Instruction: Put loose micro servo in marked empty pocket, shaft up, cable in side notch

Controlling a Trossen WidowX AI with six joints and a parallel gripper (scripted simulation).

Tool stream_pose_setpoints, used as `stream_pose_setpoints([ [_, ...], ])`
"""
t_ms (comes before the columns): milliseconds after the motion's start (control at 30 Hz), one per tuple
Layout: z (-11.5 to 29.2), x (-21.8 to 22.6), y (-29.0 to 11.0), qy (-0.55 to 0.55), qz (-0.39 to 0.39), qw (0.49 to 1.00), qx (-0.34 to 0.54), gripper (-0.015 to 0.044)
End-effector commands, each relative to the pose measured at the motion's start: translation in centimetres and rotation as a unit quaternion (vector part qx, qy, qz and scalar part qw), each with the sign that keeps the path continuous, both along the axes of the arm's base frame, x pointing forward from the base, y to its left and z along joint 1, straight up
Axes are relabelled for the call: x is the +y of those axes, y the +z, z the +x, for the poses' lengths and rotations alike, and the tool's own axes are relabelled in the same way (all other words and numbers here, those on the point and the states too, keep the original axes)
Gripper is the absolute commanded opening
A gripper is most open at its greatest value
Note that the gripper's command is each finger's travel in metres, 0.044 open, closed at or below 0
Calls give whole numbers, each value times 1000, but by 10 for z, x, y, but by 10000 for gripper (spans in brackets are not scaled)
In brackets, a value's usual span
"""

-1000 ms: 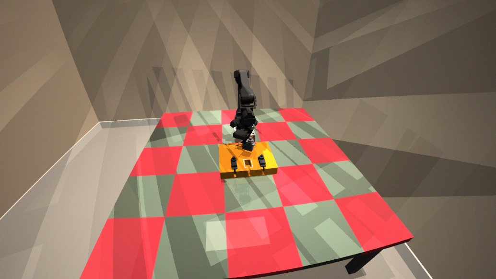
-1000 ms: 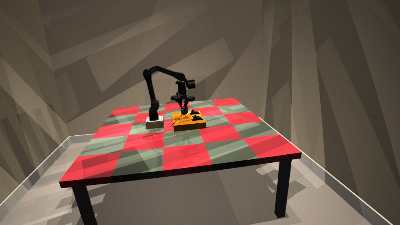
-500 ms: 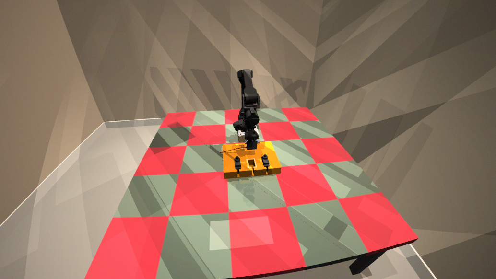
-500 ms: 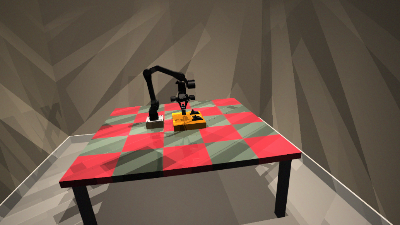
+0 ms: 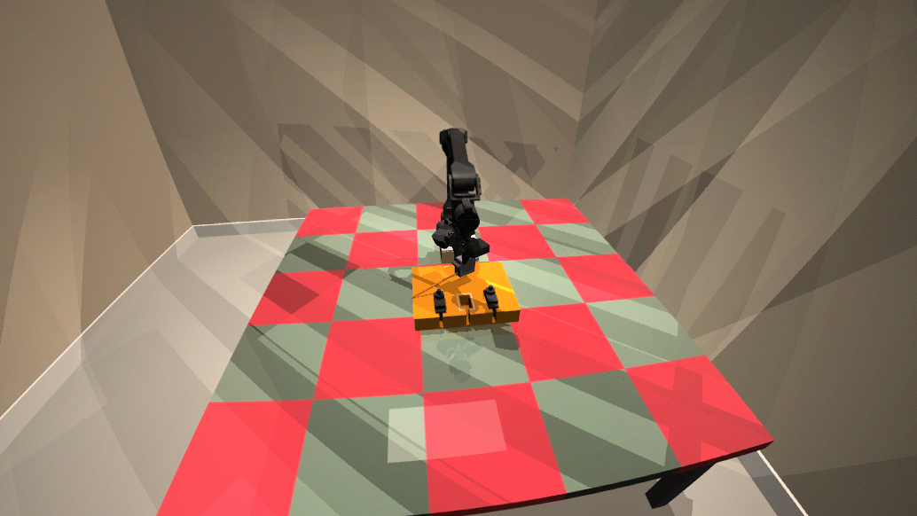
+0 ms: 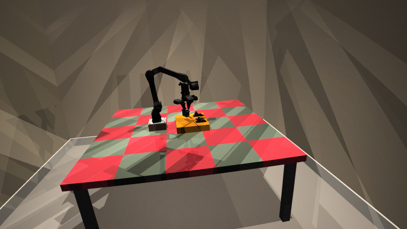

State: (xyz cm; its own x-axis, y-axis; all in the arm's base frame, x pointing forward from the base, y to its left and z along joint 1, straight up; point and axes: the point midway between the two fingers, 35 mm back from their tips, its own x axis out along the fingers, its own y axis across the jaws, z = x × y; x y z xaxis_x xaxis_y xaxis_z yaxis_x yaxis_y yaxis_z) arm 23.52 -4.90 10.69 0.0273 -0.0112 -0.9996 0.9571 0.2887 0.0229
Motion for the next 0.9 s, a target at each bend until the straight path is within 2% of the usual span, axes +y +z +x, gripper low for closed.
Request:
stream_pose_setpoints([
  [0,0,1,0,82,0,997,0,0],
  [433,0,1,0,303,-7,953,2,0],
  [867,0,1,0,497,-13,867,4,0],
])
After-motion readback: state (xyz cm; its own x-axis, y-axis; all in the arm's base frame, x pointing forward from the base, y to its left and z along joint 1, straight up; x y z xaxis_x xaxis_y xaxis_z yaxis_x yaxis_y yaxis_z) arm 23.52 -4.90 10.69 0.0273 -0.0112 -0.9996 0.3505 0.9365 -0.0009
